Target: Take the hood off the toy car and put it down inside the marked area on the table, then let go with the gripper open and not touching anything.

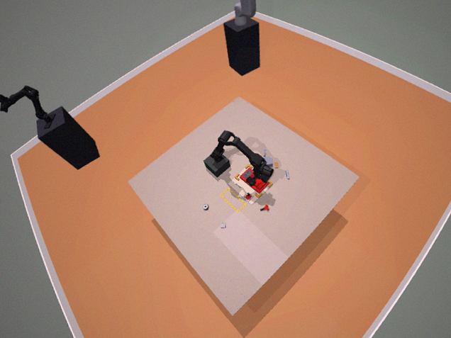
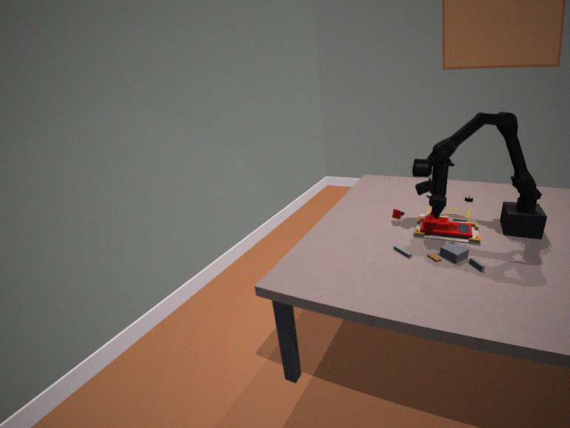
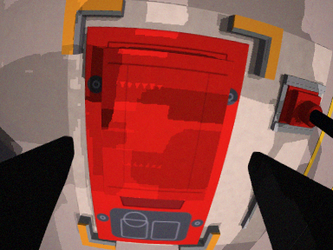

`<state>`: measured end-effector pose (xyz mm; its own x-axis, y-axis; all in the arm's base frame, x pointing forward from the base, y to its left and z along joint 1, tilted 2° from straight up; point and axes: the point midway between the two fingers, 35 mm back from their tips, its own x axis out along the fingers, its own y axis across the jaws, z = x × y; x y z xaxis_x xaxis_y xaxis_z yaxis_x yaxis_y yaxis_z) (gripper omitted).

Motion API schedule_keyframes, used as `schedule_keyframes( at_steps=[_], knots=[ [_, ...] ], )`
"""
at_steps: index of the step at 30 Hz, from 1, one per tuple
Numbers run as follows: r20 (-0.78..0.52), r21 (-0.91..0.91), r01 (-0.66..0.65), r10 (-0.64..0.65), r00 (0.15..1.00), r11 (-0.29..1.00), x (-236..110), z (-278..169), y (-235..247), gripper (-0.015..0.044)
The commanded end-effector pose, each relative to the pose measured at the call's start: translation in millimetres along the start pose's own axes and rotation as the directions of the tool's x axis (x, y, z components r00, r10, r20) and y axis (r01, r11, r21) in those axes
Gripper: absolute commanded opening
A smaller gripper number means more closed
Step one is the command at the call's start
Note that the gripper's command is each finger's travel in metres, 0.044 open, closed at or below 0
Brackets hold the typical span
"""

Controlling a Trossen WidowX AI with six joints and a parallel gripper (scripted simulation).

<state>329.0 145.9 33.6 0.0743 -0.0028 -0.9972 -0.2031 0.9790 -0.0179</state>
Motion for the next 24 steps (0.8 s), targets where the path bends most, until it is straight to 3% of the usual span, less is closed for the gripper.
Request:
schedule_keyframes(
  at_steps=[1,24],
  knots=[
    [-0.012,-0.004,-0.004,0.004,1.0,1.0,6.4,-2.2,0.5,0.044],
    [-0.012,-0.004,-0.004,0.003,1.0,1.0,21.8,-3.5,0.5,0.044]
  ],
)
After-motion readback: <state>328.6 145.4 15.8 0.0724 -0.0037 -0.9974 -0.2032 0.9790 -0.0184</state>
